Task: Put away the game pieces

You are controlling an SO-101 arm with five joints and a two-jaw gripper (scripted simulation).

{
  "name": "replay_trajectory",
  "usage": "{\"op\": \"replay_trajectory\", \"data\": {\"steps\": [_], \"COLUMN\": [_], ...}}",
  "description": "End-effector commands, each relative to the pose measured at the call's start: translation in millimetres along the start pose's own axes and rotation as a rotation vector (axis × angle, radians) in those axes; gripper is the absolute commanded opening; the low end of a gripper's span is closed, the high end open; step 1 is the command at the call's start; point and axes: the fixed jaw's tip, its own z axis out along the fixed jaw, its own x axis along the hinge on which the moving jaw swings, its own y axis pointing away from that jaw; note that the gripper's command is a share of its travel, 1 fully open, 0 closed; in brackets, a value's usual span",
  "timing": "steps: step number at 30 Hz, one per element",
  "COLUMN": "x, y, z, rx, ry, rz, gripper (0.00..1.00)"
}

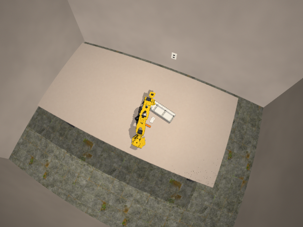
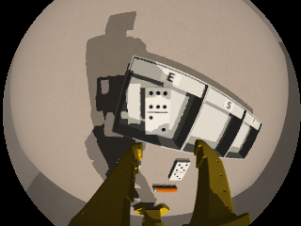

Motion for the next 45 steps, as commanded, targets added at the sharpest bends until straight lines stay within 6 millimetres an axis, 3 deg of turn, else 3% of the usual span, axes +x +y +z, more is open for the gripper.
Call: {"op": "replay_trajectory", "data": {"steps": [1,27,35,45], "x": [-7,-2,11,52], "y": [2,-3,-13,-31], "z": [-13,-14,-15,-16], "rx": [-0.004,0.001,0.011,0.026], "ry": [-0.059,-0.039,0.005,0.109], "rz": [0.005,0.016,0.042,0.105], "gripper": [0.23,0.24,0.25,0.27]}}
